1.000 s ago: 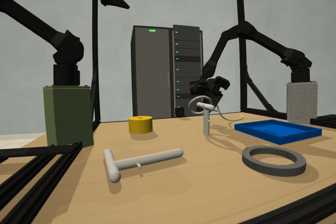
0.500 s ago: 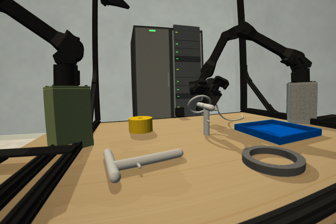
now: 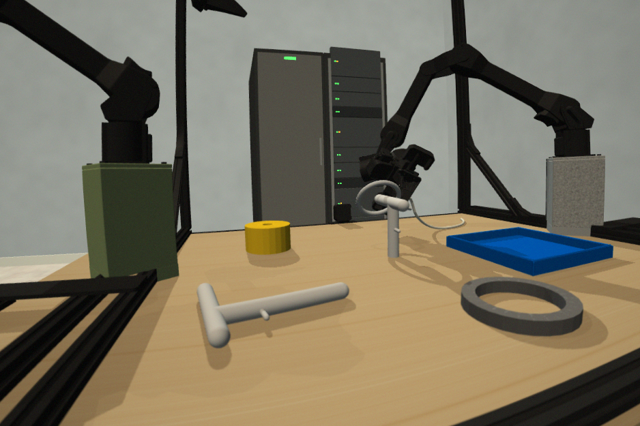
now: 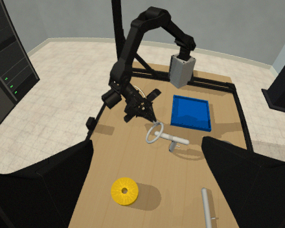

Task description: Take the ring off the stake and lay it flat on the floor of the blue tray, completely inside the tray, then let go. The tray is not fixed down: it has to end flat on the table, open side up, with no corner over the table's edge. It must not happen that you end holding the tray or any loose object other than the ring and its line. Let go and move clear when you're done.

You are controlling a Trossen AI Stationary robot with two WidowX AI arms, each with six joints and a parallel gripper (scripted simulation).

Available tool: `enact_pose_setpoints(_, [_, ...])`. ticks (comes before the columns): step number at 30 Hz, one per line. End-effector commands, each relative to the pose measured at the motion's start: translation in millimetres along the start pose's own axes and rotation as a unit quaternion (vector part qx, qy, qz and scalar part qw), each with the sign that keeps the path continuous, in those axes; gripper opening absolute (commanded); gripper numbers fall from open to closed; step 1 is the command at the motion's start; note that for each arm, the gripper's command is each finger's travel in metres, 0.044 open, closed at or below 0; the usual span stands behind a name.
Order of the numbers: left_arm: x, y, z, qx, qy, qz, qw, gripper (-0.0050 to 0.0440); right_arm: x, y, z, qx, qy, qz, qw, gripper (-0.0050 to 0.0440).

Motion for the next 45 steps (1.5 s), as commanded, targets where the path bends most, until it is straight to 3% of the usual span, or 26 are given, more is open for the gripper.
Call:
enact_pose_setpoints(1, [-2,-2,2,-0.001,0.001,0.004,1.000,0.0000,0,0,0,0.000,0.003,-0.001,1.000,0.0400])
enact_pose_setpoints(45, [-8,-8,21,-0.001,0.001,0.004,1.000,0.0000,0,0,0,0.000,0.003,-0.001,1.000,0.0400])
Point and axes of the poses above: on each arm, the point midway between the two fingers, 35 mm back from their tips, its own z axis back along the fingers, its own x axis across the jaws, y = z × x, the point moved 6 cm from there along z, back along the fingers, and after that the axes turned 12 degrees about -z, right-handed, at the moved point
